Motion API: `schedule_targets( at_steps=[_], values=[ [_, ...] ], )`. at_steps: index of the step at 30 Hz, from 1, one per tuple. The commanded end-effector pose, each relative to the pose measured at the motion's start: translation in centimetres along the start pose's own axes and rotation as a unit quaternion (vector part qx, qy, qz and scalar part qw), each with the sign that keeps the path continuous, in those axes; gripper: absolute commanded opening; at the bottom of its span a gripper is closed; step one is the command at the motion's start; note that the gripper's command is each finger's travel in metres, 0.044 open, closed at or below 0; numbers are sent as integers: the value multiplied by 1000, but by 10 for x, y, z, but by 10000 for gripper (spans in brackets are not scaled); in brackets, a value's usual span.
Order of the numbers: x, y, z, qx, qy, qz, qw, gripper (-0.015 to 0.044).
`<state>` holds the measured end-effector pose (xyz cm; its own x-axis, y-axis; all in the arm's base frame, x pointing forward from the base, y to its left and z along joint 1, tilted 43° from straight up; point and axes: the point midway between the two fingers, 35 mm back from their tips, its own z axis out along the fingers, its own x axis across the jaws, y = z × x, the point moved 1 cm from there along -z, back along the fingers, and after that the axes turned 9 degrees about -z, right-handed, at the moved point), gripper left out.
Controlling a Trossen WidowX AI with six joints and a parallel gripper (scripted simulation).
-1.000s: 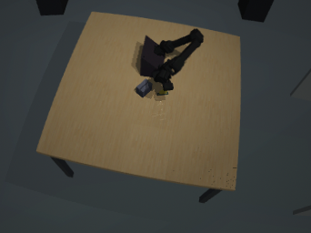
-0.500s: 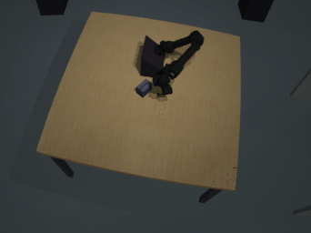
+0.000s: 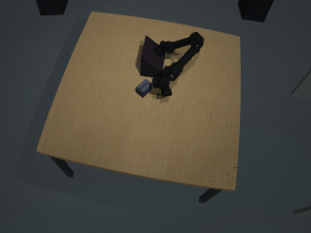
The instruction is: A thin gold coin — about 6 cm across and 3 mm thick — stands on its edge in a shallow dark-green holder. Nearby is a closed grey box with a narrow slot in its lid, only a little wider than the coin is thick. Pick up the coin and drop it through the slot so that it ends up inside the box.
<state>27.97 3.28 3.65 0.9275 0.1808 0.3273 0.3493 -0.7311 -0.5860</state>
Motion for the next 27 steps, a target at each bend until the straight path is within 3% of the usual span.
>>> schedule_targets(
  at_steps=[1,27],
  values=[
    [-2,-1,8,4,-4,4,1000,161],
    [-4,-3,48,6,-3,5,1000,161]
  ],
)
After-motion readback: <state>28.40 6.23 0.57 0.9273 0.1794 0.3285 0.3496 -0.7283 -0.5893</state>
